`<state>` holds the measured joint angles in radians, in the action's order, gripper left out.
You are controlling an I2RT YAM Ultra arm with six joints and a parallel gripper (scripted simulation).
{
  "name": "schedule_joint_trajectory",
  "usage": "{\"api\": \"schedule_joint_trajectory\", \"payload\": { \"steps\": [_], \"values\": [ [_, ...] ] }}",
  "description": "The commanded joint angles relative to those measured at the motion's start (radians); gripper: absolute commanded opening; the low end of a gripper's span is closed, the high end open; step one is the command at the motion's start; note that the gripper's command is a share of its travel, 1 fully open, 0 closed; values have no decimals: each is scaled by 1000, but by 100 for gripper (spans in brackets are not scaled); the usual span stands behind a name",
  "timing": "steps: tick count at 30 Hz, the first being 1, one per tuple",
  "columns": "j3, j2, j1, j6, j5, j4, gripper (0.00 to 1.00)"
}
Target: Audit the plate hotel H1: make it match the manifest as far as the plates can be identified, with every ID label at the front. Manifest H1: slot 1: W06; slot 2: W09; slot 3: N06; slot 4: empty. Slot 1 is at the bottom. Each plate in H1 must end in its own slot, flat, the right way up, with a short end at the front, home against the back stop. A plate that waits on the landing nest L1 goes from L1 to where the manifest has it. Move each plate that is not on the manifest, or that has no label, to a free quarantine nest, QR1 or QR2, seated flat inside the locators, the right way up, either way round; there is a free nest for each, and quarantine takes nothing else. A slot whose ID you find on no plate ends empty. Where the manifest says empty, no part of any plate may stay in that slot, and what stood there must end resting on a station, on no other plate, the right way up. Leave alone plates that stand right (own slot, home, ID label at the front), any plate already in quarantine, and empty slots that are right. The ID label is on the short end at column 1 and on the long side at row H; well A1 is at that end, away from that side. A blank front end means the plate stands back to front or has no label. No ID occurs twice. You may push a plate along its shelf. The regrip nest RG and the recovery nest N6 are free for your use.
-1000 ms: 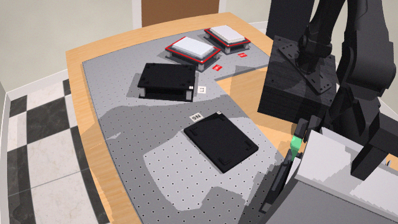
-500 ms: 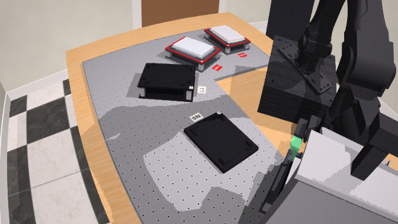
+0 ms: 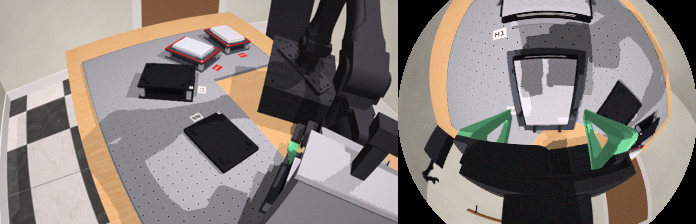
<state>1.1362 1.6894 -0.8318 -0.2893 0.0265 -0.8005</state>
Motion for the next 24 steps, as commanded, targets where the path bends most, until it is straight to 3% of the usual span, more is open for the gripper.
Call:
{"api": "schedule_joint_trajectory", "payload": {
  "steps": [1, 4, 5, 8, 19, 21, 22, 24],
  "values": [
    [-19, 14, 5, 5, -5, 39, 100],
    [-21, 16, 5, 5, -5, 44, 100],
    [-9, -14, 6, 5, -5, 52, 100],
    [-32, 29, 8, 6, -5, 67, 100],
    [-54, 62, 7, 7, -6, 122, 100],
    [-54, 62, 7, 7, -6, 122, 100],
    [-56, 28, 8, 7, -6, 128, 100],
    [-60, 70, 9, 7, -6, 137, 100]
  ]
}}
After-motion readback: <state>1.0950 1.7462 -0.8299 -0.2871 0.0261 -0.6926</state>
